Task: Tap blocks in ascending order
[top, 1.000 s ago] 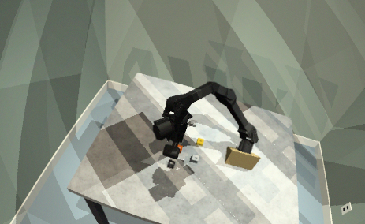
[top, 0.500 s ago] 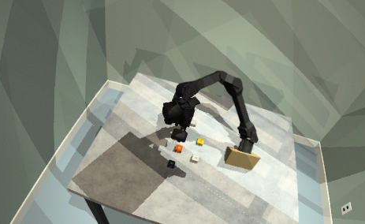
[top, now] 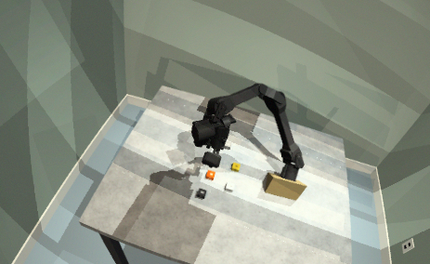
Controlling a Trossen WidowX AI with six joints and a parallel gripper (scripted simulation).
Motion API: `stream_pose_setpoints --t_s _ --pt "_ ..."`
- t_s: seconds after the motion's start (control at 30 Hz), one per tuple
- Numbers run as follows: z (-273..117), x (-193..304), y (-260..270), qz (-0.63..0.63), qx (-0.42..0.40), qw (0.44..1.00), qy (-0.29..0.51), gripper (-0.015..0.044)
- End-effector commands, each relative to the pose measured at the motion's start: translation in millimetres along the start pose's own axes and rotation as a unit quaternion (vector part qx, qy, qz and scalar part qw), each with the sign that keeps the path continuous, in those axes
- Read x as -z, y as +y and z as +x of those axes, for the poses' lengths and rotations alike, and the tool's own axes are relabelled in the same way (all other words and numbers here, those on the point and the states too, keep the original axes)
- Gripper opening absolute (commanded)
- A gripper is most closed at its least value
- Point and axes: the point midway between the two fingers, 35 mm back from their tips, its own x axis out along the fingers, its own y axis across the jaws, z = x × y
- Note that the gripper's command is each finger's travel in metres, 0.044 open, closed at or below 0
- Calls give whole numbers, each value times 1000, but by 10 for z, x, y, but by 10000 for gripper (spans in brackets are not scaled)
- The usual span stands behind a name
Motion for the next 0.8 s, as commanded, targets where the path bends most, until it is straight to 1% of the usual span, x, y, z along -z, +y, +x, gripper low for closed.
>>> stream_pose_setpoints --t_s 0.0,0.2,0.4,0.47,0.67,0.73,0.77 --pt "-2 -1 -109 -3 0 1000 0 400" --pt "-42 93 -1062 -5 -2 1000 0 400" --pt "-6 431 -1912 -5 4 1000 1 400" --pt "1 481 -1995 -5 5 1000 1 400" --pt "1 481 -1995 -5 5 1000 1 400" --pt "88 470 -1991 -5 4 1000 1 348" --pt "197 459 -1989 -5 4 1000 1 321"
